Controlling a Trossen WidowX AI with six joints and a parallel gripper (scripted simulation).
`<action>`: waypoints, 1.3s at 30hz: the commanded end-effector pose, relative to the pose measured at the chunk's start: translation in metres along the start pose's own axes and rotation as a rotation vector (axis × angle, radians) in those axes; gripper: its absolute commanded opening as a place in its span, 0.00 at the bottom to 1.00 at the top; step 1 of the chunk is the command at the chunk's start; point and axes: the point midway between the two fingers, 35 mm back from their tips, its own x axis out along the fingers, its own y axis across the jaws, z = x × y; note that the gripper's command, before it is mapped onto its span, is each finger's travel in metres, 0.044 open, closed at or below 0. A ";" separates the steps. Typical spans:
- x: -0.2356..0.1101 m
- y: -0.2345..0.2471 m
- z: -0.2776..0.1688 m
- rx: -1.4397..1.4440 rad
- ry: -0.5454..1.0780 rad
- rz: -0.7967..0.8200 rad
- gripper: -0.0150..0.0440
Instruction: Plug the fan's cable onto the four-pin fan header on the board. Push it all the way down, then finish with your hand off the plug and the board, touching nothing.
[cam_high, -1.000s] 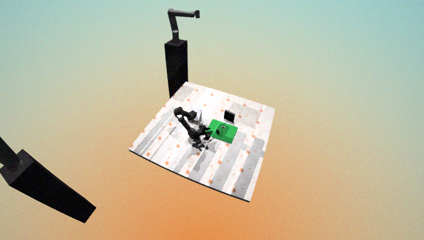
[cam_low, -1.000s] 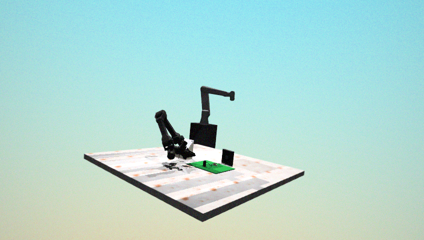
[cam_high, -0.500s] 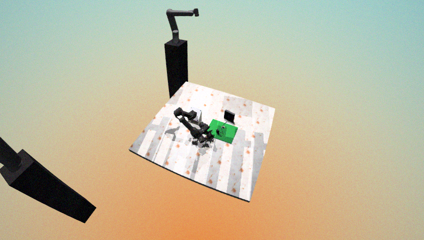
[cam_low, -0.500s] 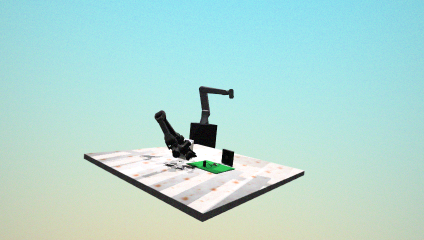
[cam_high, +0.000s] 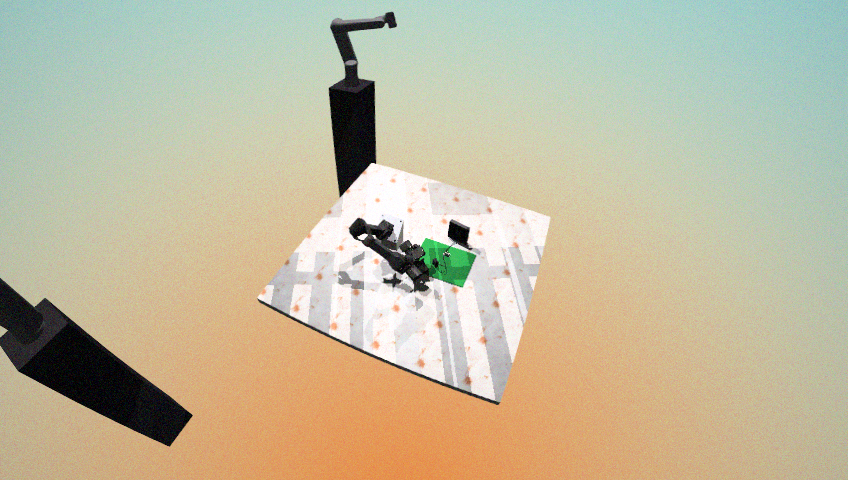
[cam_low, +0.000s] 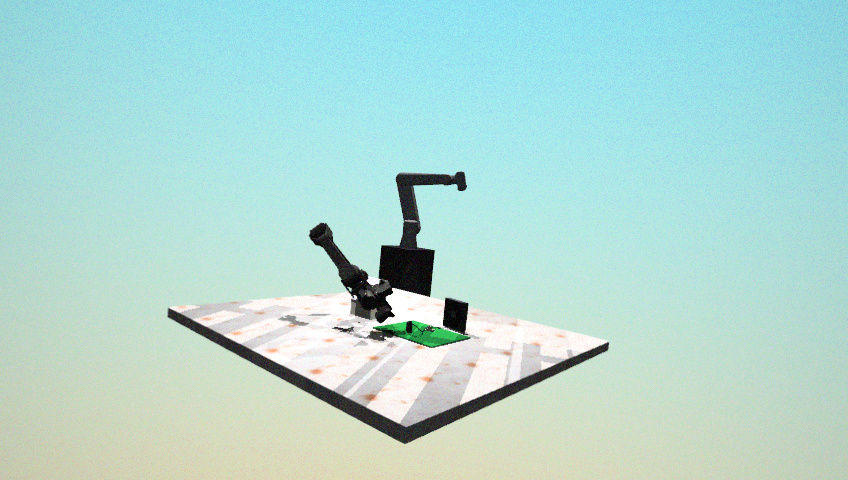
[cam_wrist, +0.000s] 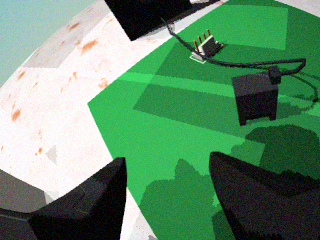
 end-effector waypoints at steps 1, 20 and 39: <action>0.003 0.001 0.000 0.032 0.085 0.017 0.60; 0.005 0.000 0.000 0.149 0.478 -0.065 0.60; -0.011 -0.013 0.020 0.189 0.767 -0.384 0.60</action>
